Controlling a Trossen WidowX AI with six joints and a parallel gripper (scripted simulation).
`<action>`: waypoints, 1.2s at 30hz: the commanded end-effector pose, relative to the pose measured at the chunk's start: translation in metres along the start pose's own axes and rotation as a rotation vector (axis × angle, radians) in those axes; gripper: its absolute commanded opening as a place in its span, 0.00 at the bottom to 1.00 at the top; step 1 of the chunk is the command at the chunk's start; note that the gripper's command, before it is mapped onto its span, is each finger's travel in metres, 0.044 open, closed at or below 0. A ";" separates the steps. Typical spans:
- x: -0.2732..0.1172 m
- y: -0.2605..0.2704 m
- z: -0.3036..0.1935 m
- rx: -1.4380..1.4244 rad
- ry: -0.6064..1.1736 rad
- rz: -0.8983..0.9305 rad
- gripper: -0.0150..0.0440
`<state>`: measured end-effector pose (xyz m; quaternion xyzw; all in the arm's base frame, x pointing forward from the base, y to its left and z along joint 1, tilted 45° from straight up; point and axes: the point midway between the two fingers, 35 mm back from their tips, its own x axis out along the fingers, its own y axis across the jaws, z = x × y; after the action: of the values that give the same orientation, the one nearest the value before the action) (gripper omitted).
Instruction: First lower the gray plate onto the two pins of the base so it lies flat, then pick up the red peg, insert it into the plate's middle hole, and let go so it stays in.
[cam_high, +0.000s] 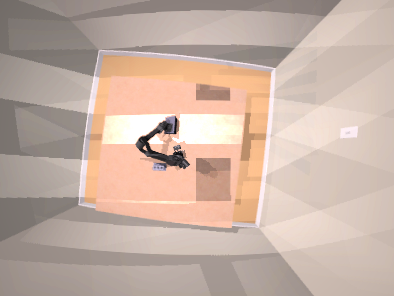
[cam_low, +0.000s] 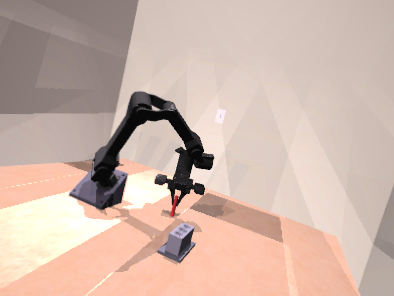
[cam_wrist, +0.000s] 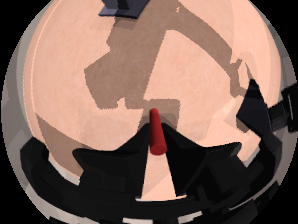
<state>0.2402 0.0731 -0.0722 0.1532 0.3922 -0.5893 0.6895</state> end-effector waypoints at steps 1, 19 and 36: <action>-0.003 0.001 0.000 -0.006 -0.003 0.002 0.25; -0.056 0.007 -0.001 -0.007 0.001 0.004 0.25; -0.073 0.014 0.010 0.000 0.005 0.008 0.25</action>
<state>0.2507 0.1238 -0.0208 0.1533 0.3944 -0.5874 0.6899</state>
